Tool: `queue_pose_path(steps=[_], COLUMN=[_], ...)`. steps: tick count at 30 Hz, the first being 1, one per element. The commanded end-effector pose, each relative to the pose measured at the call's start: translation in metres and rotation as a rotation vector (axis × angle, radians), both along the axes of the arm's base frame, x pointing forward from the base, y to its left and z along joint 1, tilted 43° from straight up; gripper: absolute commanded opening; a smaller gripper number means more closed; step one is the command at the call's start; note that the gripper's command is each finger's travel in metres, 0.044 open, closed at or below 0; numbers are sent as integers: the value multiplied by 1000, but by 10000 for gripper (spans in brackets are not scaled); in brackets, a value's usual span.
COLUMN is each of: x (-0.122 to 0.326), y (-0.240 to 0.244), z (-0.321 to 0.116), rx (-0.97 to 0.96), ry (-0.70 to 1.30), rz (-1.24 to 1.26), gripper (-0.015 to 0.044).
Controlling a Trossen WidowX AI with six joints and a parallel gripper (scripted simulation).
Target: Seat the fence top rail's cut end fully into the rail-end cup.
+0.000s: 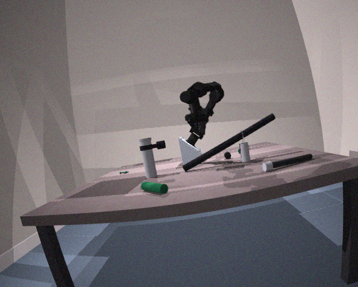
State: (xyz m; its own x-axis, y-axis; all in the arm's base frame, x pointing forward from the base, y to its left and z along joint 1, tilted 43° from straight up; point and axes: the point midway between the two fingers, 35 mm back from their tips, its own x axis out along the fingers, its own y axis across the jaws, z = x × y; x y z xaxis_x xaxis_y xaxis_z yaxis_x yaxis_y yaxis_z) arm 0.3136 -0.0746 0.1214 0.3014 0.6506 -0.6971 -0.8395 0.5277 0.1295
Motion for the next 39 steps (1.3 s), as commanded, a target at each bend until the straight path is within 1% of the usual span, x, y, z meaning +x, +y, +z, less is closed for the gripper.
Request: queue_pose_path(steps=[1,10,16,39], x=[7,7,12,19], y=[27,27,49,71], z=[-12,-12,-36,-60], rx=[-95,-95,-94,-94], ry=[-127,-127,-128,-128], rz=[338,338,338,337], gripper=[440,440,440,440])
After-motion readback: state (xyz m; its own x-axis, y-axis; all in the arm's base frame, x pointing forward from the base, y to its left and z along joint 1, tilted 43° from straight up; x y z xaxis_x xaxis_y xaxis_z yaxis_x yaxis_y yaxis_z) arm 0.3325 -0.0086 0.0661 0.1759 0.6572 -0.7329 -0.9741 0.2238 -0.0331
